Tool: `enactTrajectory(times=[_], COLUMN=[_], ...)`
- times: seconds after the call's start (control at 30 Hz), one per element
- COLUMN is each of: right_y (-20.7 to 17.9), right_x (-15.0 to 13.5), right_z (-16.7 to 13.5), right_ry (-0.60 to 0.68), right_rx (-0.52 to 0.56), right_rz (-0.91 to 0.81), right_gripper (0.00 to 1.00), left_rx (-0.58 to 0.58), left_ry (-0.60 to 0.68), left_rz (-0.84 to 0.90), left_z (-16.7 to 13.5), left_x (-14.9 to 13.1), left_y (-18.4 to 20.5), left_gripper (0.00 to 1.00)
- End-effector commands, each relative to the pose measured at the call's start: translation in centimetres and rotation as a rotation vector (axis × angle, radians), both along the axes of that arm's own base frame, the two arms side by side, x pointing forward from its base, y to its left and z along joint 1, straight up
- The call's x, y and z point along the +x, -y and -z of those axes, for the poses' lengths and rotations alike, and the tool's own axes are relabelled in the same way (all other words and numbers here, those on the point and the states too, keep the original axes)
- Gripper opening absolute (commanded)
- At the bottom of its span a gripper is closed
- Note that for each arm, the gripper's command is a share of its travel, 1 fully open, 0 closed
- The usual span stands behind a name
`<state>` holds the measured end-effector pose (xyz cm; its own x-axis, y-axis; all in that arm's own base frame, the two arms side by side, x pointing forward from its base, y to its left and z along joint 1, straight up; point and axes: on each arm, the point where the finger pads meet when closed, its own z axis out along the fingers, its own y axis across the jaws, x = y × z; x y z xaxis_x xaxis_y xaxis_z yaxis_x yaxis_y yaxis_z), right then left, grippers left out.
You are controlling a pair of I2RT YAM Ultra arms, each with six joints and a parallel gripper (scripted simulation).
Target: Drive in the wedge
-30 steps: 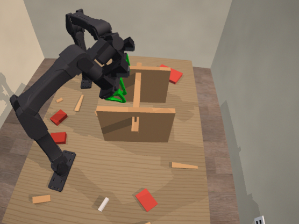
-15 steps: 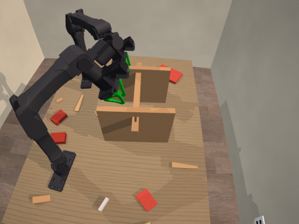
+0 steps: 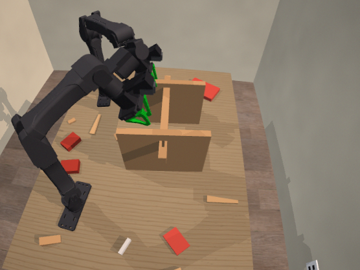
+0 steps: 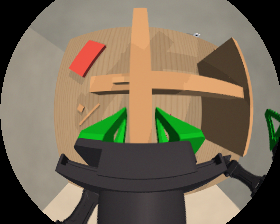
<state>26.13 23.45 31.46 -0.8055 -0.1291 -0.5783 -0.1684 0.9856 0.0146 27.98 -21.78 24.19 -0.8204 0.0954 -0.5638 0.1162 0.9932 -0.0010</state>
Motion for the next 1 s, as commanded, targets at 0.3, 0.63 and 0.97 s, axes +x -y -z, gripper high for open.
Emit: enactTrajectory(times=[0.3, 0.63, 0.97], right_y=[0.7, 0.7, 0.7], right_x=[-0.2, -0.2, -0.2], right_z=[-2.2, -2.2, -2.2], right_ry=[0.047, 0.047, 0.047], right_rx=[0.045, 0.045, 0.045], right_rz=[0.011, 0.011, 0.011], right_gripper=[0.39, 0.39, 0.39], left_rx=[-0.024, 0.022, -0.039], left_ry=[0.046, 0.003, 0.052], left_rz=[-0.006, -0.005, -0.001], left_z=[-2.3, -5.8, -8.9], left_x=[0.4, -0.1, -0.4], left_y=[0.0, -0.3, -0.2], left_gripper=[0.39, 0.39, 0.39])
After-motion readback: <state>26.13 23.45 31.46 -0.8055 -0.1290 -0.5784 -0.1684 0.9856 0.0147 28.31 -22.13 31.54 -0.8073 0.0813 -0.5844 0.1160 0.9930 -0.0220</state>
